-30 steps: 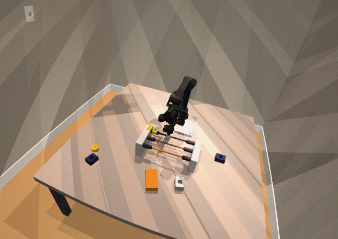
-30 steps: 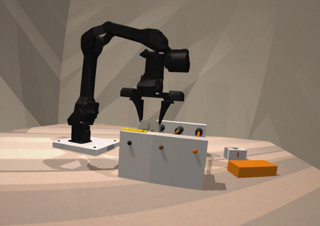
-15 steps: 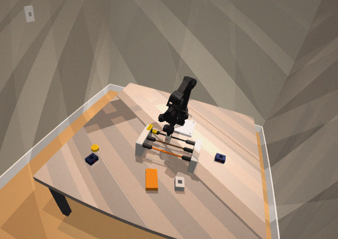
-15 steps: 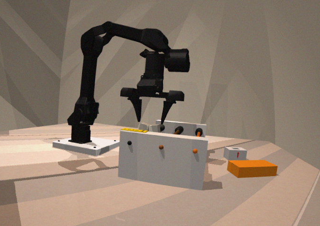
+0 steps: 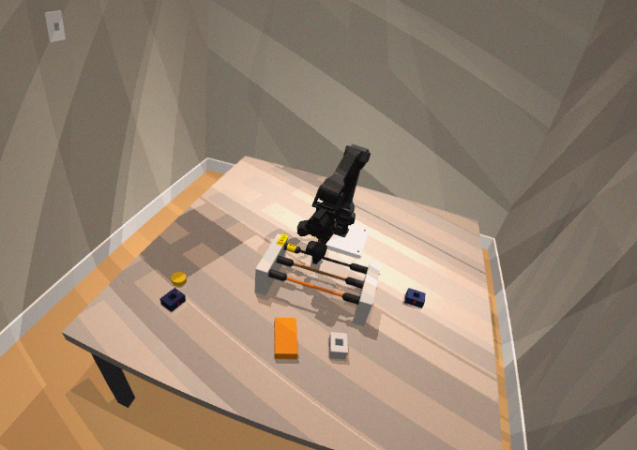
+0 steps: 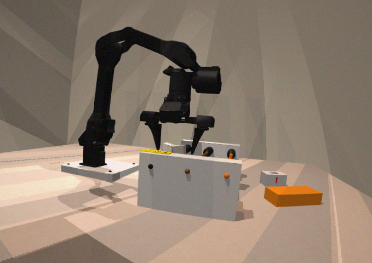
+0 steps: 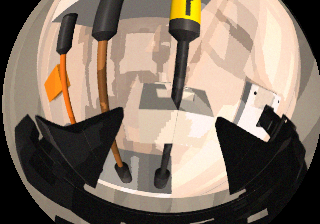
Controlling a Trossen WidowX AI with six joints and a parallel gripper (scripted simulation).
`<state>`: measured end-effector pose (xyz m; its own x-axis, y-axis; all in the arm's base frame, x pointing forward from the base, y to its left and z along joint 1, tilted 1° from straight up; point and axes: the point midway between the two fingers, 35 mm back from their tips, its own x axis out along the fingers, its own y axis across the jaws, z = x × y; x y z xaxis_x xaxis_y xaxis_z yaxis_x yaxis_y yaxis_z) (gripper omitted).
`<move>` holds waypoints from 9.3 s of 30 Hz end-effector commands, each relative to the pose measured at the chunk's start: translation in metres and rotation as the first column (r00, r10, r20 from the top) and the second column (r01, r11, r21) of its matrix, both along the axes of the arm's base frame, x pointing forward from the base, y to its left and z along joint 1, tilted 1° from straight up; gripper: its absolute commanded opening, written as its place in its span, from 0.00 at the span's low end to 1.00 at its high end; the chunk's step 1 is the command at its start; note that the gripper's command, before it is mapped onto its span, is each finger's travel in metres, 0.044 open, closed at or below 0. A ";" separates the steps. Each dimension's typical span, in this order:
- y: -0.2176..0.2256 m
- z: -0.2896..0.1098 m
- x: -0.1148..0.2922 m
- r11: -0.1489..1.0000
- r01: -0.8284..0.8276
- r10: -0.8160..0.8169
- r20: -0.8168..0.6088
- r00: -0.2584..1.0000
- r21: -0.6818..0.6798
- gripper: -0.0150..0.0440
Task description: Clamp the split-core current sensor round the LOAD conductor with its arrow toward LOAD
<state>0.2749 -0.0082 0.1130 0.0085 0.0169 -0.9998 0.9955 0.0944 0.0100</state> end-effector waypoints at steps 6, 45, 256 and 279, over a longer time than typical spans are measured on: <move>0.000 -0.019 -0.002 1.000 0.007 -0.008 -0.022 1.000 -0.002 1.00; 0.001 -0.041 -0.002 1.000 0.001 -0.001 -0.018 1.000 0.001 0.76; -0.001 0.076 -0.004 1.000 0.008 -0.008 0.008 1.000 0.001 1.00; -0.051 0.059 -0.063 0.623 -0.776 0.678 0.427 0.599 0.100 1.00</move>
